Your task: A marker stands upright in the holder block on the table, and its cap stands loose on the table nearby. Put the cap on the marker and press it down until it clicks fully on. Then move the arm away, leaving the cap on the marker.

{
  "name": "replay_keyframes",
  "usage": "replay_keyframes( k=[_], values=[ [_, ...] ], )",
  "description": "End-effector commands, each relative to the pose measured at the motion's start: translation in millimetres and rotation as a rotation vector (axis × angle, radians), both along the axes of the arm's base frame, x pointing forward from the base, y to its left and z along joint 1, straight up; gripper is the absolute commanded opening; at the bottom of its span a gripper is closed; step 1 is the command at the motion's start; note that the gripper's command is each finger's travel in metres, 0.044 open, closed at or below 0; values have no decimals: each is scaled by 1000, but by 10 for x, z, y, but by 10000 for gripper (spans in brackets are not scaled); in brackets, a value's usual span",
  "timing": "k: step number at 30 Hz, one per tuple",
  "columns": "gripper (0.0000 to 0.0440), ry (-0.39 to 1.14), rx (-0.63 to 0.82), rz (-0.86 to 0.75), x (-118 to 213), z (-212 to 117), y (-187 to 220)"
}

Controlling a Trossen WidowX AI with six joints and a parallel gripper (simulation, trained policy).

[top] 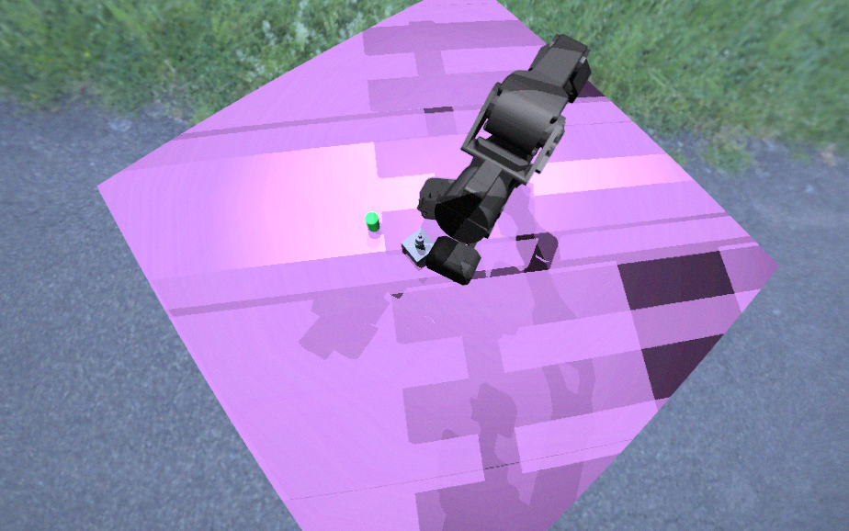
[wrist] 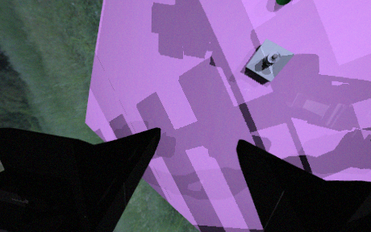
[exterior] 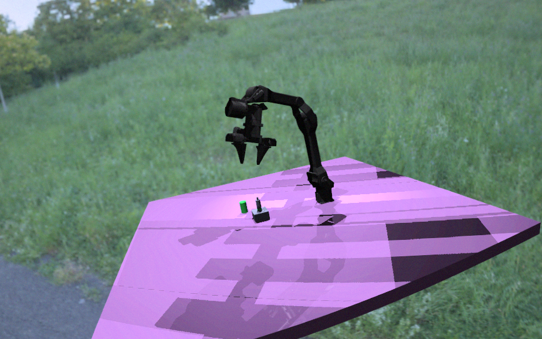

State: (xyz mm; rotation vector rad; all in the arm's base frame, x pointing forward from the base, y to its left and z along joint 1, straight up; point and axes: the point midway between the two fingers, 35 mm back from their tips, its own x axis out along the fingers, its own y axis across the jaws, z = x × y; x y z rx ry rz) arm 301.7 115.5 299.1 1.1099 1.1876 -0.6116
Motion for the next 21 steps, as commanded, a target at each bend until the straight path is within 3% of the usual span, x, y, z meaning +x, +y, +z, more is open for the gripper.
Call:
replay_keyframes(
  k=[1,21],
  values=[
    [331,18,-2,-14,47,-45,-66],
    [329,106,-17,-141,332,-308,-576]
  ],
)
